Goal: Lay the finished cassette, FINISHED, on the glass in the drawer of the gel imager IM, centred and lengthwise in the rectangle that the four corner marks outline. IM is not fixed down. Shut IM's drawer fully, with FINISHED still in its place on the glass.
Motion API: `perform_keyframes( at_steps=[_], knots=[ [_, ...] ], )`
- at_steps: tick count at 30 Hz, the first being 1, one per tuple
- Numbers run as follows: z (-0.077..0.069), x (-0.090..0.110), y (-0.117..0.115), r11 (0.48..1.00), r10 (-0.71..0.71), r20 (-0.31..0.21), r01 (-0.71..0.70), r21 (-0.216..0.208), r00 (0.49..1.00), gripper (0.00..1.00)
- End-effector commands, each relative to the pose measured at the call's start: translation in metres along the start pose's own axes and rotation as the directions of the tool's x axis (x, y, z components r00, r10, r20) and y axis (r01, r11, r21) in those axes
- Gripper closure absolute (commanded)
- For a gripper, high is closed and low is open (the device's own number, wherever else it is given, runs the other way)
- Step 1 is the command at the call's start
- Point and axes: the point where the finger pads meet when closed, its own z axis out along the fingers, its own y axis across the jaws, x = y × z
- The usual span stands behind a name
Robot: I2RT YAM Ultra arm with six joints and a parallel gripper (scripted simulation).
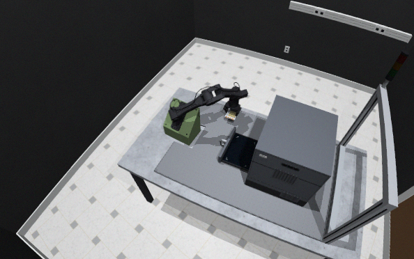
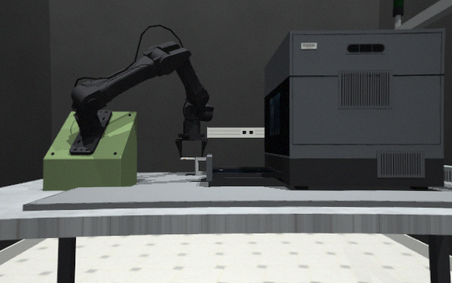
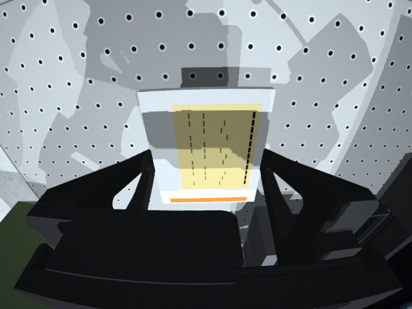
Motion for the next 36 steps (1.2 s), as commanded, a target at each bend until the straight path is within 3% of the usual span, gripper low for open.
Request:
perform_keyframes(
  at_steps=[1,36],
  knots=[
    [-0.026,-0.008,-0.008,1.0,0.011,0.038,-0.012,0.025,0.999,1.0],
    [-0.068,-0.007,-0.006,1.0,0.011,0.039,-0.012,0.024,0.999,1.0]
  ],
)
